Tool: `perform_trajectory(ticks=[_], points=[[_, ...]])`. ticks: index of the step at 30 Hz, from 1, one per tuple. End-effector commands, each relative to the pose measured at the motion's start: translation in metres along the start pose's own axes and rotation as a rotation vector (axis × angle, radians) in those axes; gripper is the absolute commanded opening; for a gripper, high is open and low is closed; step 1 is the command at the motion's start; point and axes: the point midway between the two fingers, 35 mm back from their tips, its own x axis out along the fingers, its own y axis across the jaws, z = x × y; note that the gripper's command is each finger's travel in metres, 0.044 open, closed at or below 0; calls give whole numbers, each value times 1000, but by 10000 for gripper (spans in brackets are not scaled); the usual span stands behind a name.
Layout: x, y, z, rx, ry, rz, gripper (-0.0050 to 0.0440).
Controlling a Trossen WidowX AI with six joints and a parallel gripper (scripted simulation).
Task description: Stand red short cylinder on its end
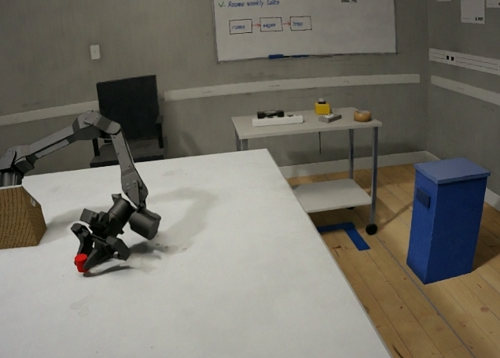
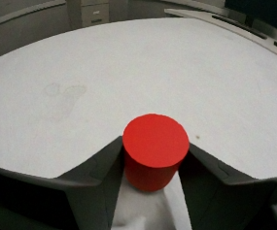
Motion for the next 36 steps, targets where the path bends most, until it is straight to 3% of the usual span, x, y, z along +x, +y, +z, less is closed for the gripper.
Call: perform_trajectory(ticks=[1,36], points=[[-1,2,-2,5,-1,7,125],[2,2,-14,7,4,9,125]])
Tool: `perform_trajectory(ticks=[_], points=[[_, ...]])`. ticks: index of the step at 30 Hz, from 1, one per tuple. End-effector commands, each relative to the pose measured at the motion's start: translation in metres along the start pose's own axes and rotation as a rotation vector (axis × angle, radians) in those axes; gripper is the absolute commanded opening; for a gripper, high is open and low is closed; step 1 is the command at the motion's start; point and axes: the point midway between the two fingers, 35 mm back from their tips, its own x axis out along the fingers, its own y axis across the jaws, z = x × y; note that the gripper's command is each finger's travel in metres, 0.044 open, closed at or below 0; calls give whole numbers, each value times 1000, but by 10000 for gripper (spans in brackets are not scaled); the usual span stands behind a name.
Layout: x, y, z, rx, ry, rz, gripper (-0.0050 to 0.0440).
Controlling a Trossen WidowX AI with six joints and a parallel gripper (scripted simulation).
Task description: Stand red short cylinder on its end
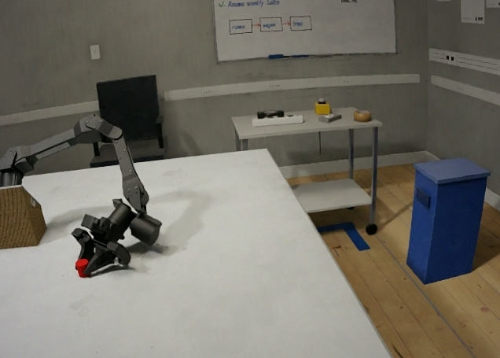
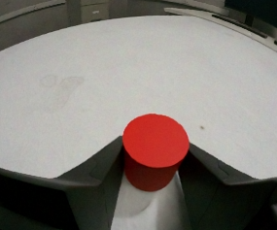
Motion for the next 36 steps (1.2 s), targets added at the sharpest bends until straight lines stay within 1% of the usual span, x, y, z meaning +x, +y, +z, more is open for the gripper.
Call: perform_trajectory(ticks=[1,22,23,36], points=[[-4,3,-1,9,9,11,125],[-3,3,-2,9,8,11,125],[-3,3,-2,9,8,11,440],[-3,3,-2,9,8,11,440]])
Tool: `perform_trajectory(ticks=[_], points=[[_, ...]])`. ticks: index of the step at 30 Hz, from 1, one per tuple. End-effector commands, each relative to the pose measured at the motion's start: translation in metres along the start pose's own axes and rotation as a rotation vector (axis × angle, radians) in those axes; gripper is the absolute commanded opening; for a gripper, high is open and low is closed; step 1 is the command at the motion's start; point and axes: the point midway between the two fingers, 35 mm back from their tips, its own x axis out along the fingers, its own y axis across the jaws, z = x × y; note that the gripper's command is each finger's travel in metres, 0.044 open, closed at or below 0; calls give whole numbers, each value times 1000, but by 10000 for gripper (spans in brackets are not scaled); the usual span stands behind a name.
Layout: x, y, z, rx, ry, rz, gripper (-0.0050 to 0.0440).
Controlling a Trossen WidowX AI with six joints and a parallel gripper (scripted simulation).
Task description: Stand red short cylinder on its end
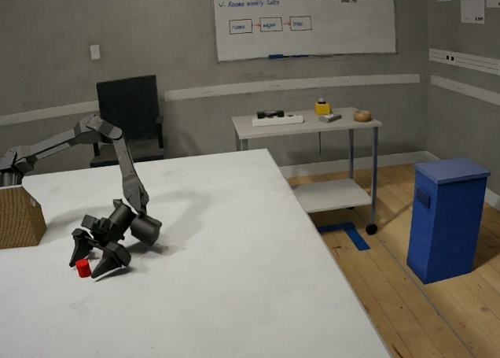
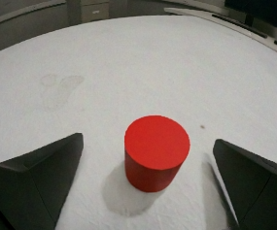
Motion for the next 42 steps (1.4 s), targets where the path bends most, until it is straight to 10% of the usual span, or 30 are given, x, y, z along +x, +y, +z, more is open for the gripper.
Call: perform_trajectory(ticks=[1,31,42], points=[[-4,3,-1,9,9,10,440],[-80,5,48,12,13,31,440],[-75,2,47,5,6,13,440]])
